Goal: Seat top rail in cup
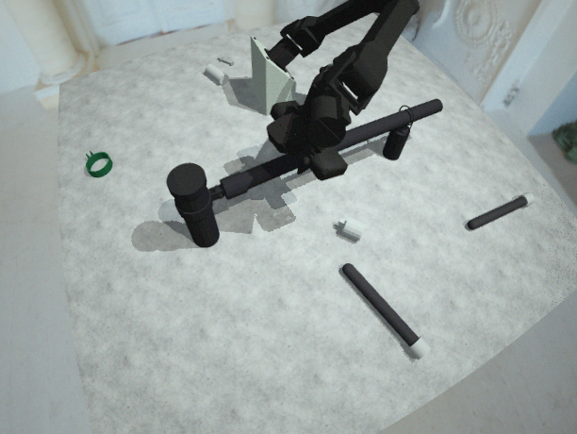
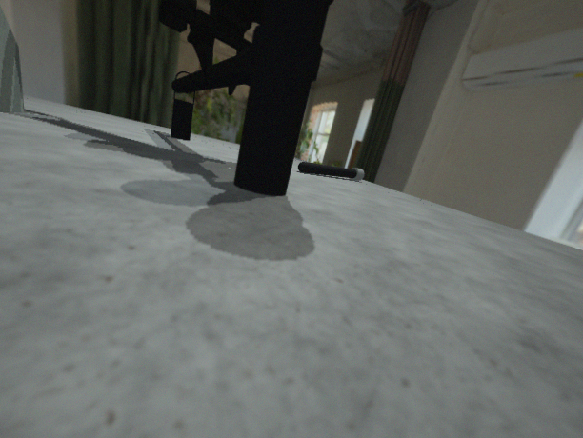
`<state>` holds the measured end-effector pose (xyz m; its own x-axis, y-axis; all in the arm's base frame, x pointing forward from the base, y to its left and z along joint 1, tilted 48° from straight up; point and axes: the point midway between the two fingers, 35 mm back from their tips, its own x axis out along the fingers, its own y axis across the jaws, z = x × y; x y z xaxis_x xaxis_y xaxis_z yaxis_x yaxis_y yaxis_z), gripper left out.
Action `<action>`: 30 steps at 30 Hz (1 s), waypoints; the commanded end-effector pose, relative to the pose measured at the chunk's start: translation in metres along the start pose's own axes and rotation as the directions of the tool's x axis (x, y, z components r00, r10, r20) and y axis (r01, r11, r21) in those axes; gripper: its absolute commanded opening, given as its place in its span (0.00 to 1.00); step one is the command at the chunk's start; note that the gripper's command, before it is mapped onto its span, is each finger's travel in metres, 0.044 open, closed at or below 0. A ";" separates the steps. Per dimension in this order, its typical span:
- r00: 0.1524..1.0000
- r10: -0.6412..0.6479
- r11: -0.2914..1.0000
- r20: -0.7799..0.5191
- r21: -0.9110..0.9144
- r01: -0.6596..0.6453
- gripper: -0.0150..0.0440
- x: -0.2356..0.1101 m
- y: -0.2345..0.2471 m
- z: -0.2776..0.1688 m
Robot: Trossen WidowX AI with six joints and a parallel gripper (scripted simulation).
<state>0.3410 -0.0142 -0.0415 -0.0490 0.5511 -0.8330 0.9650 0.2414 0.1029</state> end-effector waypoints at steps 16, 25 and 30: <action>1.000 0.010 1.000 0.017 0.007 -0.010 0.25 0.001 -0.003 0.018; 1.000 0.010 1.000 0.017 0.007 -0.010 0.25 0.004 -0.004 0.023; 1.000 0.010 1.000 0.003 0.005 -0.010 0.25 0.005 -0.002 0.016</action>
<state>0.3426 -0.0244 -0.0552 -0.0387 0.5519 -0.8330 0.9666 0.2321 0.1089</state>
